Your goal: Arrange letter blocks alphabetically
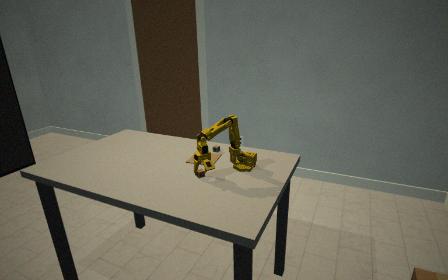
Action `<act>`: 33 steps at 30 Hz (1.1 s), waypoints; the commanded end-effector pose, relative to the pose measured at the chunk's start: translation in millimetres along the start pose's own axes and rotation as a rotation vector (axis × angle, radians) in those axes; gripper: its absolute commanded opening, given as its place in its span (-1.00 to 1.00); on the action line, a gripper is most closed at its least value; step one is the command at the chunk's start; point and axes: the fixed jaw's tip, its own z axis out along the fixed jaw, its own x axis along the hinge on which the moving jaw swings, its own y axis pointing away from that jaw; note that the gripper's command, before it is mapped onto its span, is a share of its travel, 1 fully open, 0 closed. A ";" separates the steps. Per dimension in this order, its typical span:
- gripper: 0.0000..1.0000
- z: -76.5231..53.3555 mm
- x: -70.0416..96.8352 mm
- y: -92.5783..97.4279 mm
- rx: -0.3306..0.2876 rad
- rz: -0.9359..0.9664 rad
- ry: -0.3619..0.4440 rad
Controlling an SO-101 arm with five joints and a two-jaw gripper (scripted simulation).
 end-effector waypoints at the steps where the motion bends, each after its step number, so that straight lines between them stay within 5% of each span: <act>1: -0.55 -16.3 1.5 -19.1 0.109 0.000 0.002; 26: -0.69 -16.4 1.5 -22.9 0.109 0.000 0.002; 33: -0.90 -16.4 1.5 -22.9 0.109 0.000 0.002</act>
